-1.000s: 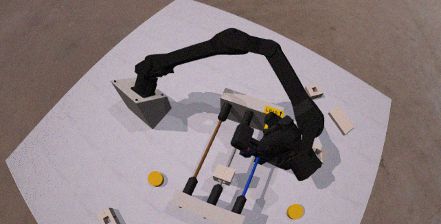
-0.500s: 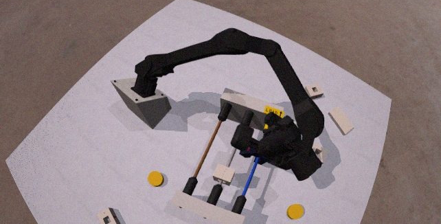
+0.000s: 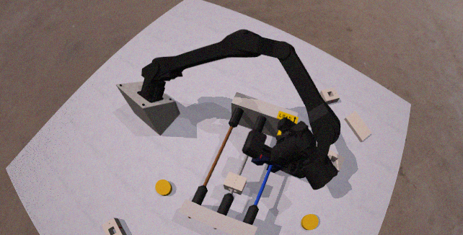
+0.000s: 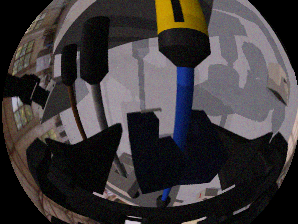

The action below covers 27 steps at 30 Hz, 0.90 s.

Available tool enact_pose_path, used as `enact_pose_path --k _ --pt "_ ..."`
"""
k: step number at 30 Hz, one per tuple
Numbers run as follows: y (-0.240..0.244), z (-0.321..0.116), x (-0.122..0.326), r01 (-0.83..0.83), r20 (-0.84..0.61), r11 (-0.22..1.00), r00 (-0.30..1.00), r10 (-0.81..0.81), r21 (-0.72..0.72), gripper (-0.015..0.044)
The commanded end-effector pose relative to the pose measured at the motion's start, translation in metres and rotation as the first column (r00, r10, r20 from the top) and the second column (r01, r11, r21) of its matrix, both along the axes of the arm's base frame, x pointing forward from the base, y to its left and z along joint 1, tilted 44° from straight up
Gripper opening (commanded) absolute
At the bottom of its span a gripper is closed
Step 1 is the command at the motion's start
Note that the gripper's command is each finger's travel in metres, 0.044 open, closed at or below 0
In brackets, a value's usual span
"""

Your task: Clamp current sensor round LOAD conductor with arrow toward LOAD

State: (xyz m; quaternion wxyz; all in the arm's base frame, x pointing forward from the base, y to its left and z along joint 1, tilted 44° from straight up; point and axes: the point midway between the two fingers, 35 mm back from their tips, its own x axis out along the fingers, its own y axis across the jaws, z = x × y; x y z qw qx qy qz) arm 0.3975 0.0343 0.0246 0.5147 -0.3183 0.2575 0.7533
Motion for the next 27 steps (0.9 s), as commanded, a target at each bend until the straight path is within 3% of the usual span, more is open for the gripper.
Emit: enact_pose_path --k 1,4,27 --pt "-0.0026 -0.0019 -0.0077 -0.010 -0.033 1.000 0.999 0.010 -0.011 0.0440" --pt "-0.0026 -0.0019 -0.0077 -0.010 -0.033 1.000 0.999 0.010 -0.011 0.0440" --pt "0.0000 0.0000 0.0000 0.000 0.000 1.000 1.000 0.000 0.000 0.0284"
